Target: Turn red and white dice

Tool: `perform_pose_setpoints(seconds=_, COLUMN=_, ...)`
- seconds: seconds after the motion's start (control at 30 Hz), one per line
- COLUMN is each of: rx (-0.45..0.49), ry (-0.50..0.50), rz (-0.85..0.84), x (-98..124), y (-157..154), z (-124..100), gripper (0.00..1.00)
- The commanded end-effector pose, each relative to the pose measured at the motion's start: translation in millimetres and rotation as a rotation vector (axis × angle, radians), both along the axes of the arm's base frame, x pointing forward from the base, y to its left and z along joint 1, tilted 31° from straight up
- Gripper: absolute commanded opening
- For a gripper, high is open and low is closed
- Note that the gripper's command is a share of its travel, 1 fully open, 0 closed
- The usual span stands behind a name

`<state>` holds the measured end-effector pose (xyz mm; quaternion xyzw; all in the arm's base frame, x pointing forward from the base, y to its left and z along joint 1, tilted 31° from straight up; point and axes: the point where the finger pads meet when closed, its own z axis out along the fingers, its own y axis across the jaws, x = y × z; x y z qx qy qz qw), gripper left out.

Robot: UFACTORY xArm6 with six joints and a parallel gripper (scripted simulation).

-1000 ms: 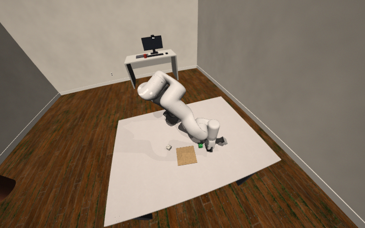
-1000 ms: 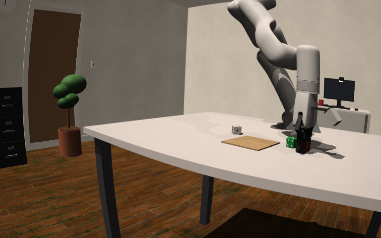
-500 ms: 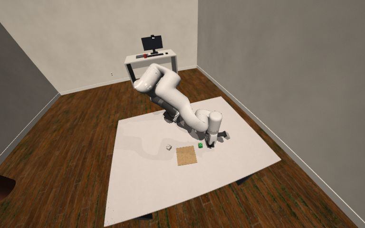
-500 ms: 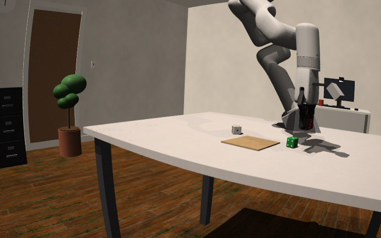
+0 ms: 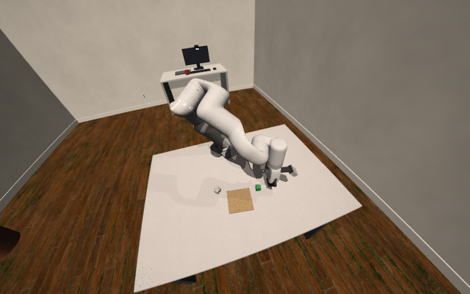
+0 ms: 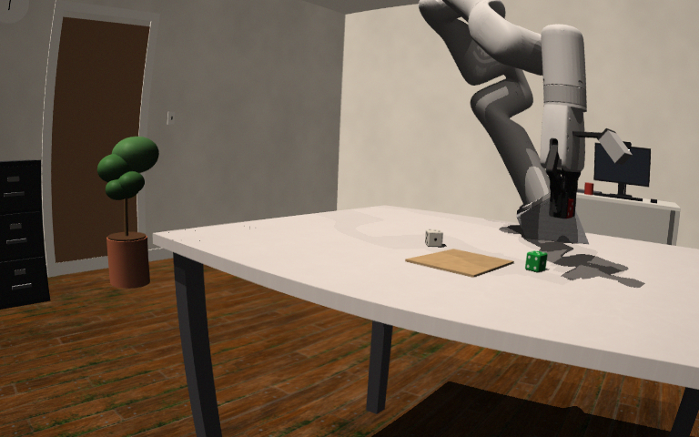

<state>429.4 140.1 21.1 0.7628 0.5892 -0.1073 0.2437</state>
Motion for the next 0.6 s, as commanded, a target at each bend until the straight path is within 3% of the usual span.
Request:
perform_pose_setpoints(seconds=0.0, rx=0.003, ry=0.002, rz=0.010, x=-1, y=-12, z=12, gripper=0.27)
perform_pose_setpoints(seconds=0.07, rx=0.002, ry=0.015, rz=0.033, x=-10, y=-45, z=34, gripper=0.27)
perform_pose_setpoints(seconds=0.13, rx=0.002, ry=0.015, rz=0.033, x=-10, y=-45, z=34, gripper=0.27)
perform_pose_setpoints(seconds=0.17, rx=0.001, ry=0.024, rz=0.048, x=-17, y=-67, z=46, gripper=0.27)
perform_pose_setpoints(seconds=0.23, rx=0.001, ry=0.024, rz=0.048, x=-17, y=-67, z=46, gripper=0.27)
perform_pose_setpoints(seconds=0.27, rx=-0.001, ry=0.033, rz=0.064, x=-28, y=-89, z=58, gripper=0.27)
perform_pose_setpoints(seconds=0.33, rx=-0.001, ry=0.033, rz=0.064, x=-28, y=-89, z=58, gripper=0.27)
perform_pose_setpoints(seconds=0.37, rx=-0.004, ry=0.041, rz=0.079, x=-39, y=-109, z=68, gripper=0.27)
perform_pose_setpoints(seconds=0.43, rx=-0.004, ry=0.041, rz=0.079, x=-39, y=-109, z=68, gripper=0.27)
perform_pose_setpoints(seconds=0.47, rx=-0.008, ry=0.048, rz=0.092, x=-49, y=-126, z=75, gripper=0.27)
perform_pose_setpoints(seconds=0.57, rx=-0.010, ry=0.054, rz=0.101, x=-58, y=-138, z=80, gripper=0.27)
